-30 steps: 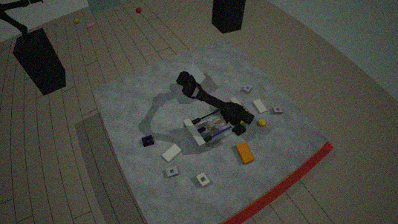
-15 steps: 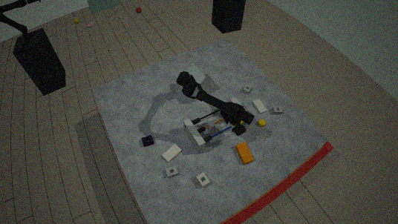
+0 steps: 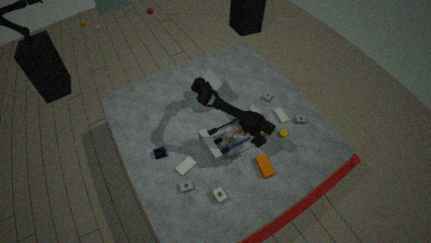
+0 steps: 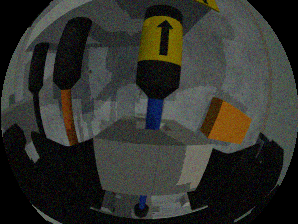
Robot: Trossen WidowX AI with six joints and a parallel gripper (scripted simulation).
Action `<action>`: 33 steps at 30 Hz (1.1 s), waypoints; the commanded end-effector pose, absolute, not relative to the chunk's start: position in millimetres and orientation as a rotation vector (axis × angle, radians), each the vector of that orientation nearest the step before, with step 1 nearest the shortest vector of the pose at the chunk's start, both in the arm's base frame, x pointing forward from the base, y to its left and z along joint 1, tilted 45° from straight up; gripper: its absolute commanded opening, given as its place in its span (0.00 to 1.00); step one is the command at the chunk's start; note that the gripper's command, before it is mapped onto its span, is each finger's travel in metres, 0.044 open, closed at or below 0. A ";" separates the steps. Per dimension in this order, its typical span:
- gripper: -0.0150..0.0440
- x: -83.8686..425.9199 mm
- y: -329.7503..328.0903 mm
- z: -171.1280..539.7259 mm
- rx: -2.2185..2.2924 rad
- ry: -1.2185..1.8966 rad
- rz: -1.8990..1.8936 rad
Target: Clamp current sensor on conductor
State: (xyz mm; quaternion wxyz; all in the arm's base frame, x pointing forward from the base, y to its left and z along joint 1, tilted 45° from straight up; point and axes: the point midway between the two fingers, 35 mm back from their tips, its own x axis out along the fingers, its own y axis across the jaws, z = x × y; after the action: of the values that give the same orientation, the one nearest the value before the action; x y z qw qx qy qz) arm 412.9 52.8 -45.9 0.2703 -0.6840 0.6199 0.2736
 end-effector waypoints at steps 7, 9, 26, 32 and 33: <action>0.34 412.9 52.8 -45.8 -1.845 1.670 0.736; 0.43 412.9 52.8 -45.8 -1.845 1.670 0.736; 0.82 413.1 53.6 -45.4 -1.844 1.669 0.738; 0.56 413.1 53.6 -45.4 -1.844 1.669 0.738; 0.51 413.1 53.6 -45.4 -1.844 1.669 0.738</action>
State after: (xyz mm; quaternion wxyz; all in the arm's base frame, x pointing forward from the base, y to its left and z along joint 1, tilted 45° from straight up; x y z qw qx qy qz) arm 413.1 53.8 -45.4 0.2701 -0.6846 0.6192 0.2740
